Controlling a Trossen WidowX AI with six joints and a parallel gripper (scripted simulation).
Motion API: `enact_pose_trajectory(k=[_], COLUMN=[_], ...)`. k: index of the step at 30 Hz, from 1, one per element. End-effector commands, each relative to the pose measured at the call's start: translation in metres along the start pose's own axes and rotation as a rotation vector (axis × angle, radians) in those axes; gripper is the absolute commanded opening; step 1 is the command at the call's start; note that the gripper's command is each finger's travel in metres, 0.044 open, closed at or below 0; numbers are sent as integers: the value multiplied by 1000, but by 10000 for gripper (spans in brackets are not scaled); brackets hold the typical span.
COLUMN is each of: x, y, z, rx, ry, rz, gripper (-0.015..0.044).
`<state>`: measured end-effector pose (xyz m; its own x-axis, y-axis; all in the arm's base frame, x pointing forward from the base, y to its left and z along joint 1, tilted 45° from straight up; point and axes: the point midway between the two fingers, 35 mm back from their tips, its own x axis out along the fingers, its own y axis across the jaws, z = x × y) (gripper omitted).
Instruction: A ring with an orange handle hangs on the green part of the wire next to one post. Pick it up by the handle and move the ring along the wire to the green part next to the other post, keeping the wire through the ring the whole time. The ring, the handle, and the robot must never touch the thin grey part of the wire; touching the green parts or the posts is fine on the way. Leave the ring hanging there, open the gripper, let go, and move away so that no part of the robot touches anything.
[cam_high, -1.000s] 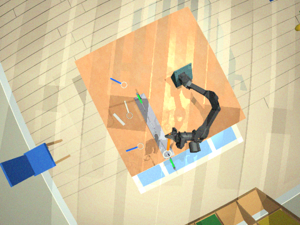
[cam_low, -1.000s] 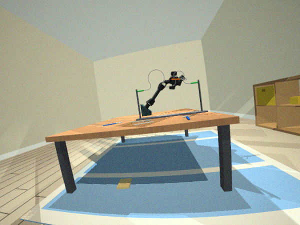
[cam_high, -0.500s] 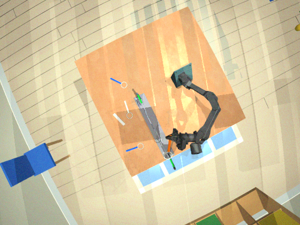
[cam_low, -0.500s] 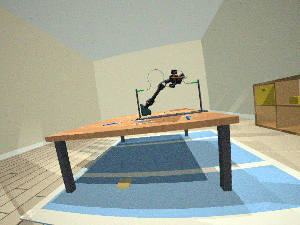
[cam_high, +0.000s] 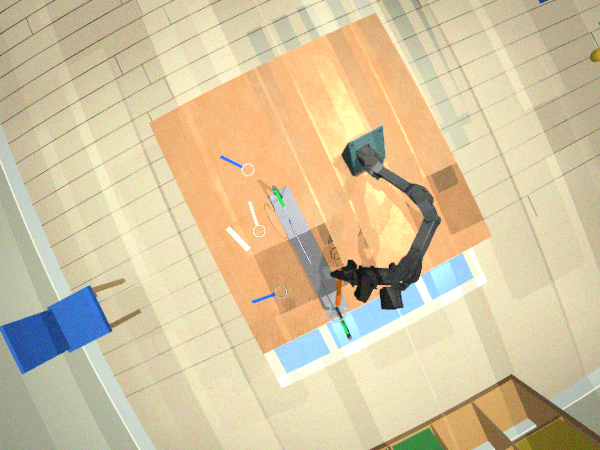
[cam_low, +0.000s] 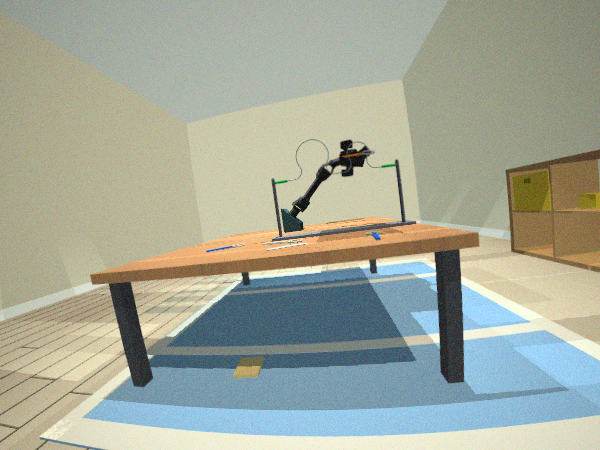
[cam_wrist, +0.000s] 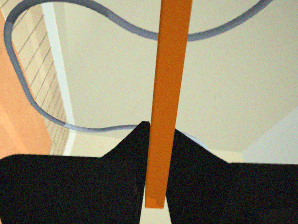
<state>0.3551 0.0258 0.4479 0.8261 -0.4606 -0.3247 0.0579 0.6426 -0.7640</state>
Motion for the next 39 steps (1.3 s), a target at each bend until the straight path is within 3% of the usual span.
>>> enact_pose_trajectory(k=[1, 39], x=[-1, -8], y=[2, 43], z=[1, 17], rx=[69, 691], ry=[-4, -29], rz=[32, 405], gripper=[-150, -150])
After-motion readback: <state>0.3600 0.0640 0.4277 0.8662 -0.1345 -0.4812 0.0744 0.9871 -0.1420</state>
